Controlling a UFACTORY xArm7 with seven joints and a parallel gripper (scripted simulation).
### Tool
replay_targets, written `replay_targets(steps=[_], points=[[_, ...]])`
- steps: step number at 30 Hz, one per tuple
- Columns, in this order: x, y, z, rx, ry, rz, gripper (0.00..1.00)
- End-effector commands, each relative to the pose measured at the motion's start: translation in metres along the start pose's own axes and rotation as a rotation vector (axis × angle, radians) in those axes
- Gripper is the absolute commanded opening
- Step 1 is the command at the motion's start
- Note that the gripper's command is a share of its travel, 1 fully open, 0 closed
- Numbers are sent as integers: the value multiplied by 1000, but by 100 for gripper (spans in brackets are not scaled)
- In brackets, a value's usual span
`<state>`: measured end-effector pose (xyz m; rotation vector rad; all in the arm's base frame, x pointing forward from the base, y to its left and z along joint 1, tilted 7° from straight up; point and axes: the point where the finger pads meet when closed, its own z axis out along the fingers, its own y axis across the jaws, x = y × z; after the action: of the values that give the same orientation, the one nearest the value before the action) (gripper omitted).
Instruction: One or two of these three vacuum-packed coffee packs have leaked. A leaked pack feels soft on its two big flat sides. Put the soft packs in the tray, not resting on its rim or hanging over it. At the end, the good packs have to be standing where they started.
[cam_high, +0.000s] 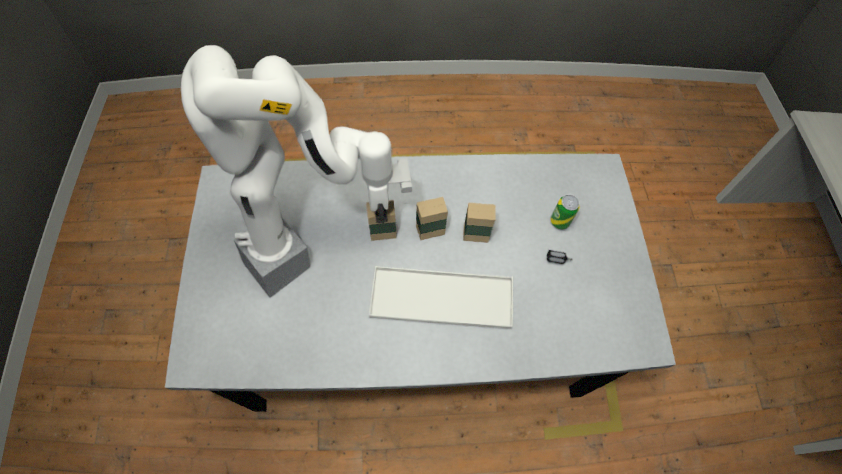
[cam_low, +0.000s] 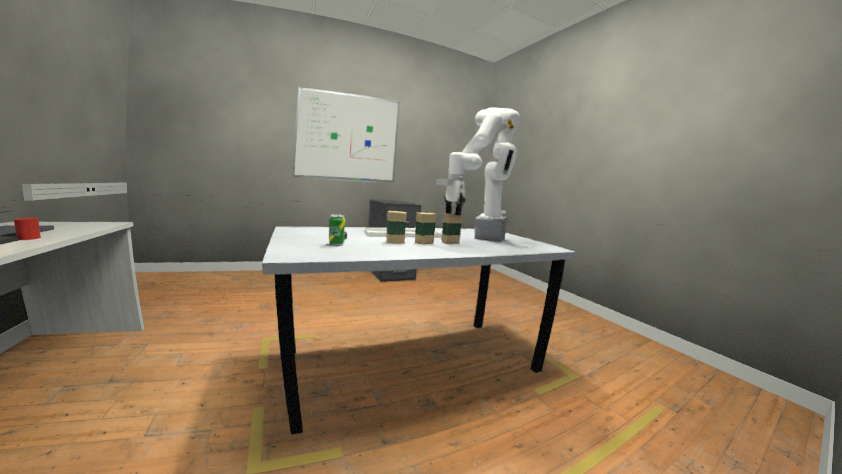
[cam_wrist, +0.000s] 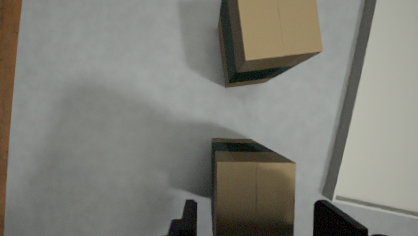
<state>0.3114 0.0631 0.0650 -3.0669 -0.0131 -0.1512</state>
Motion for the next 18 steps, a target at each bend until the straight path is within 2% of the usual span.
replay_targets(steps=[1, 8, 18], points=[[1, 0, 8, 0, 3, 0, 86], [1, 0, 25, 0, 3, 0, 86], [2, 0, 39, 0, 3, 0, 86]])
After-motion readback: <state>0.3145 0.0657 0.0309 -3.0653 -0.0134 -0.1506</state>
